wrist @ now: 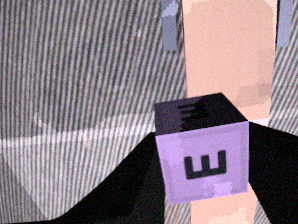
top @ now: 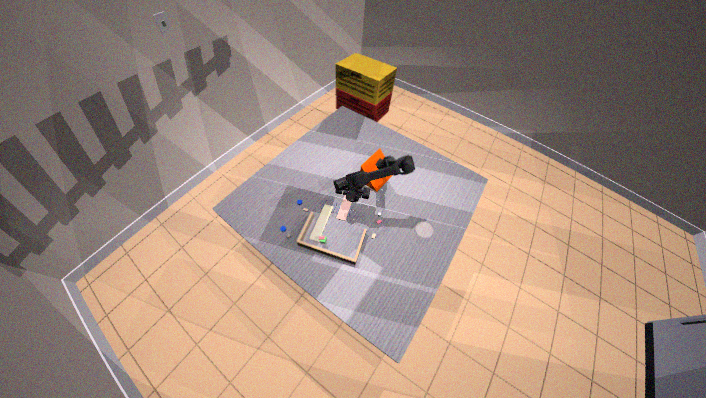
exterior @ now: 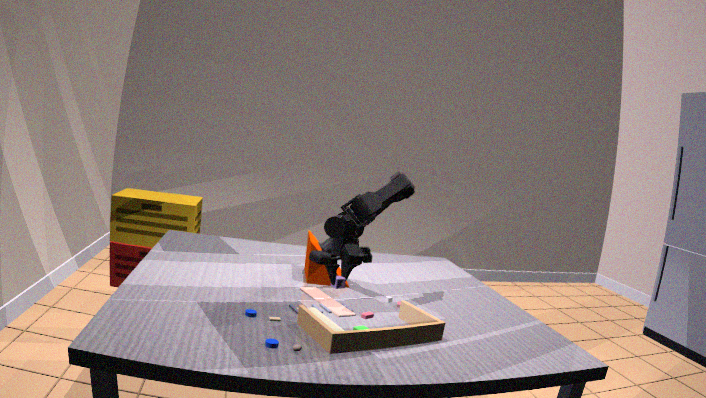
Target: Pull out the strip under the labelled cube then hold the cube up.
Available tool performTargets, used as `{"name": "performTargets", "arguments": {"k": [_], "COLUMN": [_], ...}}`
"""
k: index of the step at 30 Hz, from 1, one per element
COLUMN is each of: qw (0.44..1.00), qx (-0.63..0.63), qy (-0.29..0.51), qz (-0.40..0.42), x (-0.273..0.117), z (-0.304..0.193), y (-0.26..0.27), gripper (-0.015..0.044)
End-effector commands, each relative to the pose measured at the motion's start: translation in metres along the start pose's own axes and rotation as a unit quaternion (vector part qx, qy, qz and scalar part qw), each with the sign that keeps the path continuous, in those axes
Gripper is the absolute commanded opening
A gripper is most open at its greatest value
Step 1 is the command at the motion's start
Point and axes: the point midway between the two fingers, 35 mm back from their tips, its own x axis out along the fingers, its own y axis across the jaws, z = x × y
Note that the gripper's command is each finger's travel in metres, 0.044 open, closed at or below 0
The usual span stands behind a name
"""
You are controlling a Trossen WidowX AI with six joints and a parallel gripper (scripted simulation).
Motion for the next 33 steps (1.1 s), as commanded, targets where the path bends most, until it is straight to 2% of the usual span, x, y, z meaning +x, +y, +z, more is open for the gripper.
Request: {"name": "performTargets", "arguments": {"k": [1,8,33], "qw": [1.000,1.000,1.000], "qx": [-0.005,-0.005,-0.005], "qy": [0.000,0.001,0.001], "qz": [-0.002,-0.003,-0.003], "x": [-0.001,-0.035,-0.036], "z": [-0.006,-0.006,-0.006], "y": [0.003,0.003,0.003], "gripper": [0.0000,0.0000,0.0000]}}
